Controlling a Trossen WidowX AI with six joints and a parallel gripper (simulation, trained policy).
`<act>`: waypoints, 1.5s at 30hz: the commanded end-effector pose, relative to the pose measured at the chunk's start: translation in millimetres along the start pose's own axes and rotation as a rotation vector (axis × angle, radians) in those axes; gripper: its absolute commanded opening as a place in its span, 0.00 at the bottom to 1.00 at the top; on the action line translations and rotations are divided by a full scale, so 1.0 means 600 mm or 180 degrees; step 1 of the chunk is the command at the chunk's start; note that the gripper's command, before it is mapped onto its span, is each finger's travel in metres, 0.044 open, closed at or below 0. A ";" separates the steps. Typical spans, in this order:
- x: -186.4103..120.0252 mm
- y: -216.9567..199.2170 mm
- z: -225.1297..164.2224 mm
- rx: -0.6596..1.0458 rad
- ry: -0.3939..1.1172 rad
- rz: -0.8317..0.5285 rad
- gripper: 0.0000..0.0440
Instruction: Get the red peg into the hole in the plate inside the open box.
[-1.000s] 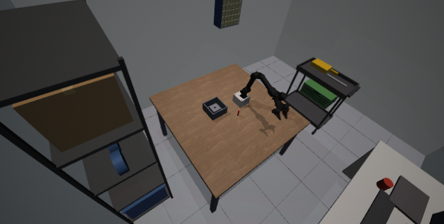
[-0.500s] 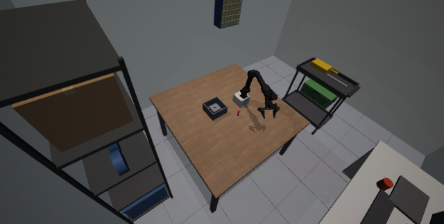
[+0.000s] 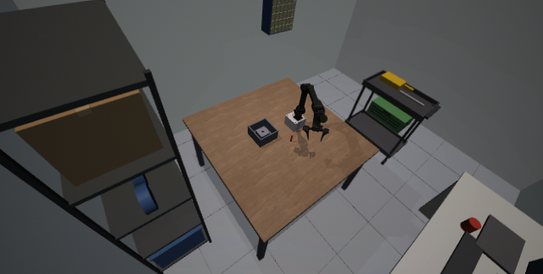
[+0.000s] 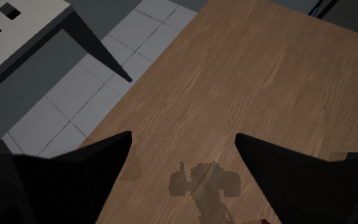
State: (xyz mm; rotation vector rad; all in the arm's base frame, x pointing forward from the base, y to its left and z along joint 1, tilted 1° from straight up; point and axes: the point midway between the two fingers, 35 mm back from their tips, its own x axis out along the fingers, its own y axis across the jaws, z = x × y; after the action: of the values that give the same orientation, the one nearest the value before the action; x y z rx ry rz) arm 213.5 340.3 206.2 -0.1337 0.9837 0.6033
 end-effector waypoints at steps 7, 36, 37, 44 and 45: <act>-0.007 -0.103 -0.052 0.0935 0.0480 -0.0433 1.00; -0.028 -0.289 -0.253 0.3281 0.1643 -0.2033 1.00; -0.027 -0.291 -0.259 0.3320 0.1674 -0.2081 1.00; -0.016 -0.304 -0.293 0.3509 0.1850 -0.2356 1.00; -0.013 -0.306 -0.297 0.3527 0.1869 -0.2386 1.00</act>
State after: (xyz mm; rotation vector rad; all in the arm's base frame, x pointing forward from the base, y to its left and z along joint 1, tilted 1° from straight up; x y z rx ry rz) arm 182.7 124.8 93.9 0.3291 1.5659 -0.6877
